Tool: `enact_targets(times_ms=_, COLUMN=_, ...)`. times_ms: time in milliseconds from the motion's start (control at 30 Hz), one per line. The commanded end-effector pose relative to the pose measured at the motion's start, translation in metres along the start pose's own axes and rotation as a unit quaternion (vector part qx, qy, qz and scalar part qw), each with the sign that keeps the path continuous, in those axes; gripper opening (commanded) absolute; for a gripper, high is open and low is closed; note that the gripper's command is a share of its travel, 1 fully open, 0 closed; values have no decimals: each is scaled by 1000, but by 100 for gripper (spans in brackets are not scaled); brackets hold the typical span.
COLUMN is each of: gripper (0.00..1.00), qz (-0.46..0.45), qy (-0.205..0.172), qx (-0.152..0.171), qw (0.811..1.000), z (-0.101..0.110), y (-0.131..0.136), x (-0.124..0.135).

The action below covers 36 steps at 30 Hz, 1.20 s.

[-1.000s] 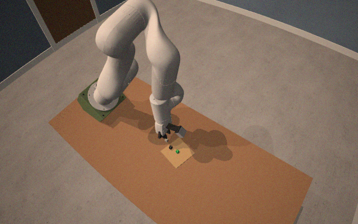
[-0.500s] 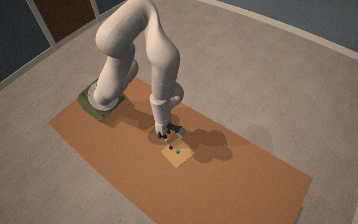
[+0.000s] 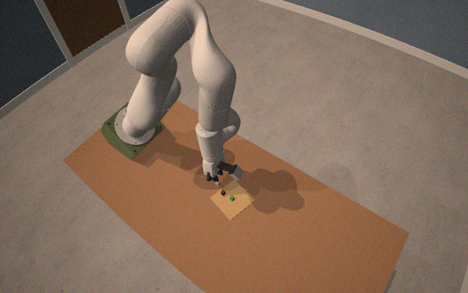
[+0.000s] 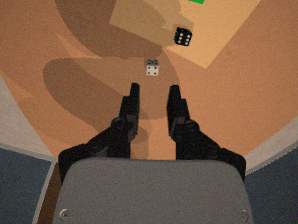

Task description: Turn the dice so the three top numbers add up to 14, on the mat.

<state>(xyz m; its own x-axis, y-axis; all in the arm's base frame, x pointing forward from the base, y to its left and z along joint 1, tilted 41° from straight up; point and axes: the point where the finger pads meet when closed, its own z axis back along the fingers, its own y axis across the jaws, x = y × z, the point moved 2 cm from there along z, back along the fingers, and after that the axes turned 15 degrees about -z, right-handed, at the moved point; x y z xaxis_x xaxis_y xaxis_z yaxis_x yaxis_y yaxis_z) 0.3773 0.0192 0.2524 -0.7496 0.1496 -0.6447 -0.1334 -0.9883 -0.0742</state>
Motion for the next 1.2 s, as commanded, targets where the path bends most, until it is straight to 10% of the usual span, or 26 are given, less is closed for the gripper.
enact_targets(times_ms=0, gripper=31, qz=0, qy=0, qx=0, qw=1000, z=-1, y=0, x=0)
enact_targets(times_ms=1167, gripper=31, qz=0, qy=0, qx=0, qw=1000, z=-42, y=-2, x=0)
